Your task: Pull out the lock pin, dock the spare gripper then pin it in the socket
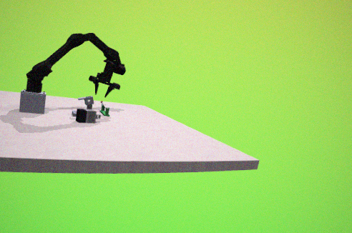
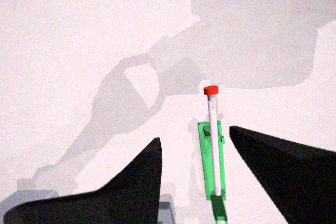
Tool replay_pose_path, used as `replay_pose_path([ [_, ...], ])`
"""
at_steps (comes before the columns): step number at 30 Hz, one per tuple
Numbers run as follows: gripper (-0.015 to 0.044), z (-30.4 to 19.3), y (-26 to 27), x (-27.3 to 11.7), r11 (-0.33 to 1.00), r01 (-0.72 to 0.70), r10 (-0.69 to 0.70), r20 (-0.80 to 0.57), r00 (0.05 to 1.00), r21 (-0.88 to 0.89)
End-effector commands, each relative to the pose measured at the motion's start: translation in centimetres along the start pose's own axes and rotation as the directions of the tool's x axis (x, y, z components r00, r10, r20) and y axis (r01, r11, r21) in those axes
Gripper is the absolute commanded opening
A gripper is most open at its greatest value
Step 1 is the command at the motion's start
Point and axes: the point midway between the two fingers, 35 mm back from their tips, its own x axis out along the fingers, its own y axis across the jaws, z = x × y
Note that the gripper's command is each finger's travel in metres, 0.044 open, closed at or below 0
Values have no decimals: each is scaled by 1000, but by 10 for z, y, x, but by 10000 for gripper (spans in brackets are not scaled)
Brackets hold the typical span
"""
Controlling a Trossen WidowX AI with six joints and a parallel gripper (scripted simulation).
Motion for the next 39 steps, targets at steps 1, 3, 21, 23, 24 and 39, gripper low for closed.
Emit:
replay_pose_path([
  [1, 226, -23, -5, -32, 997, 76, -76, 5, 997, -7],
  [3, 180, -43, -6, -57, 991, 137, -137, 5, 991, -14],
  [21, 180, -56, -17, 5, 987, 157, -157, 5, 988, -16],
  [23, 180, -56, -18, 7, 987, 157, -157, 5, 988, -16],
  [24, 180, -56, -18, 9, 987, 157, -157, 5, 988, -16],
  [39, 180, -58, -22, 33, 987, 157, -157, 5, 988, -16],
])
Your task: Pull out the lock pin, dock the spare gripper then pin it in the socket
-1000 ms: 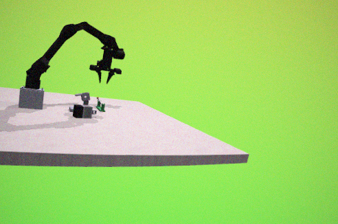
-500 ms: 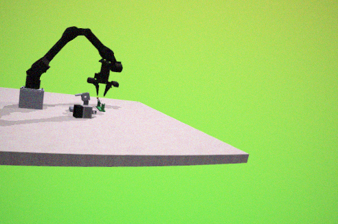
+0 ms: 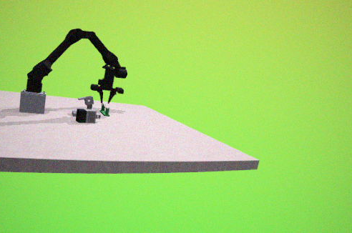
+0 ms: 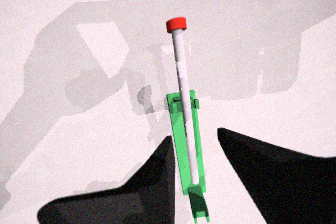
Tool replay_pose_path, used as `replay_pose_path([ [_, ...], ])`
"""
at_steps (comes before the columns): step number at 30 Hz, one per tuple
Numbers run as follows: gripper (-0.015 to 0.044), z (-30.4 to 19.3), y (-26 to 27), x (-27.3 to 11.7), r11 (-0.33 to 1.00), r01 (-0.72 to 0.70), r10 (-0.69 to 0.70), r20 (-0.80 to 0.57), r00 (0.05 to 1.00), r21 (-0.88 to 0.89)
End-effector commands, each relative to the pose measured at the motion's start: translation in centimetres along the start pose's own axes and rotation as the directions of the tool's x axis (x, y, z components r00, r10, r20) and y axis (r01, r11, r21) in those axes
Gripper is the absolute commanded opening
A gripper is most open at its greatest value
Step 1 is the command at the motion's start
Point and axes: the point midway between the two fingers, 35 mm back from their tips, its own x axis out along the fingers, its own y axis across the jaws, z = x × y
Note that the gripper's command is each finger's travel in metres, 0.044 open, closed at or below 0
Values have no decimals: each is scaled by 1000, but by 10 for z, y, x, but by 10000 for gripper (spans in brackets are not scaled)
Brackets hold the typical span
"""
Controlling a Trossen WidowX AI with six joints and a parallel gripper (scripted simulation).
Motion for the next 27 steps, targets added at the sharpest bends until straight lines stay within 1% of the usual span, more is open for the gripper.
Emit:
replay_pose_path([
  [1, 180, -2, 1, 9, 1000, -3, 3, -4, 1000, 1],
  [18, 180, -5, 2, 36, 1000, -3, 3, -4, 1000, 1],
  [25, 180, -5, 2, 37, 1000, -3, 3, -4, 1000, 1],
  [27, 127, -5, 2, 37, 1000, -3, 3, -4, 1000, 1],
])
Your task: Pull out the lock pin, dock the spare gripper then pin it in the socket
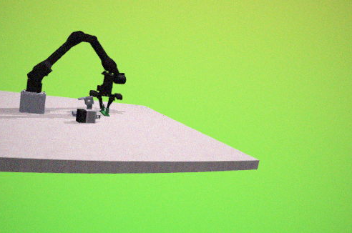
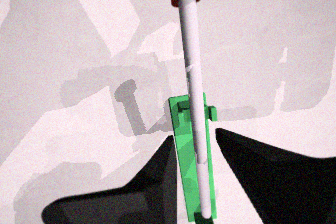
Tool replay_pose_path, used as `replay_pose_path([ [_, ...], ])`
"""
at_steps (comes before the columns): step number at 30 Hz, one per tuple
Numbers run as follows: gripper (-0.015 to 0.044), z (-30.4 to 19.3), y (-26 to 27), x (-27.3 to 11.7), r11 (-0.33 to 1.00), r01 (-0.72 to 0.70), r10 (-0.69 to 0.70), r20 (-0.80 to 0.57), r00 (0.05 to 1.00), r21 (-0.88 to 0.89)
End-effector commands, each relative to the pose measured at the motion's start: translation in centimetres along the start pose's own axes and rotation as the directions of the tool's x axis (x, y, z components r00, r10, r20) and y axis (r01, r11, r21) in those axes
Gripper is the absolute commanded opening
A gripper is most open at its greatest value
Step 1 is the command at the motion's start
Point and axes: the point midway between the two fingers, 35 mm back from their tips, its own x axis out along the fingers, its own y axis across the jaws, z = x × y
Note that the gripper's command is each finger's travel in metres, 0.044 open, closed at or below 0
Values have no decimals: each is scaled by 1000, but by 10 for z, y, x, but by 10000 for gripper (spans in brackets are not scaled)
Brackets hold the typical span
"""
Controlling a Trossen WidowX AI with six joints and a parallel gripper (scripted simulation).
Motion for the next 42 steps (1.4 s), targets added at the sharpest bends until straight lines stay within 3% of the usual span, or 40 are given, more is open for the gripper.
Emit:
replay_pose_path([
  [1, 101, -1, 0, 1, 1000, 0, 0, -3, 1000, 4],
  [5, 0, -1, 0, 1, 1000, 0, 0, -3, 1000, 4],
  [42, 0, -2, 11, -24, 999, -43, 43, -15, 999, 10],
])
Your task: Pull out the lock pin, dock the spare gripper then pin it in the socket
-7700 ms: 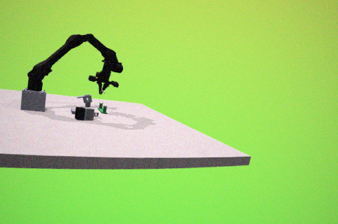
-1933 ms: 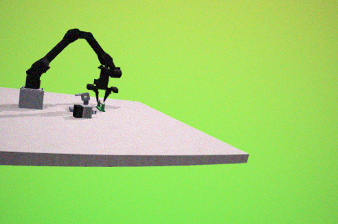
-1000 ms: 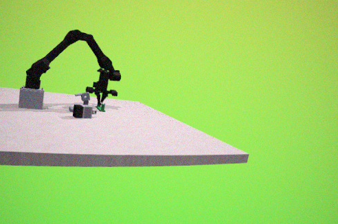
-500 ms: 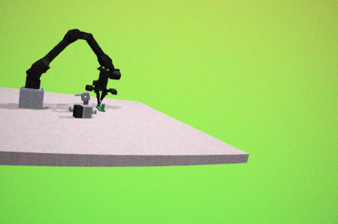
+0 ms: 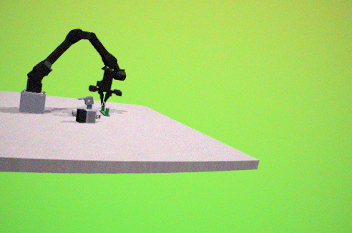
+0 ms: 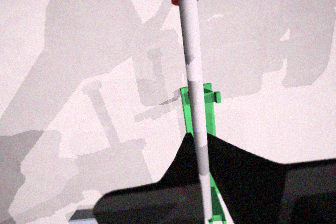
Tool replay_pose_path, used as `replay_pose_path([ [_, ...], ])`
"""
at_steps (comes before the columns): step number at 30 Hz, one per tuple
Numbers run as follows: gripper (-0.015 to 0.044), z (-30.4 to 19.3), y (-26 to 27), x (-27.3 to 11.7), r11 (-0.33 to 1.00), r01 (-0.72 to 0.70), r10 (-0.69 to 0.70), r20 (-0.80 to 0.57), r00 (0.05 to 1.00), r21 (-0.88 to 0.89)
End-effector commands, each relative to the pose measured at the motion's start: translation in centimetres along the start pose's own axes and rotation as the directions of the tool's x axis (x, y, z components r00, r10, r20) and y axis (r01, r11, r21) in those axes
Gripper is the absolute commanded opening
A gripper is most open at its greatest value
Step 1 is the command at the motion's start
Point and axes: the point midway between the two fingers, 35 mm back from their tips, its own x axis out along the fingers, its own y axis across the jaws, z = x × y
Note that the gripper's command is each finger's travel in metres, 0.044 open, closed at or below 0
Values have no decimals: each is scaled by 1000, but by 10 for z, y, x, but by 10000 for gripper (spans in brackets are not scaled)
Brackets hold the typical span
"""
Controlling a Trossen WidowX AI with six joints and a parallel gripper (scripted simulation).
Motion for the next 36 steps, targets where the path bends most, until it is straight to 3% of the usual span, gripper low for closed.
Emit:
replay_pose_path([
  [1, 0, 0, 0, 1, 1000, -2, 2, -1, 1000, 0],
  [25, 0, -55, -11, -18, 1000, 0, 0, -6, 1000, -8],
  [36, 0, -56, -11, -4, 1000, -2, 2, -7, 1000, -9],
])
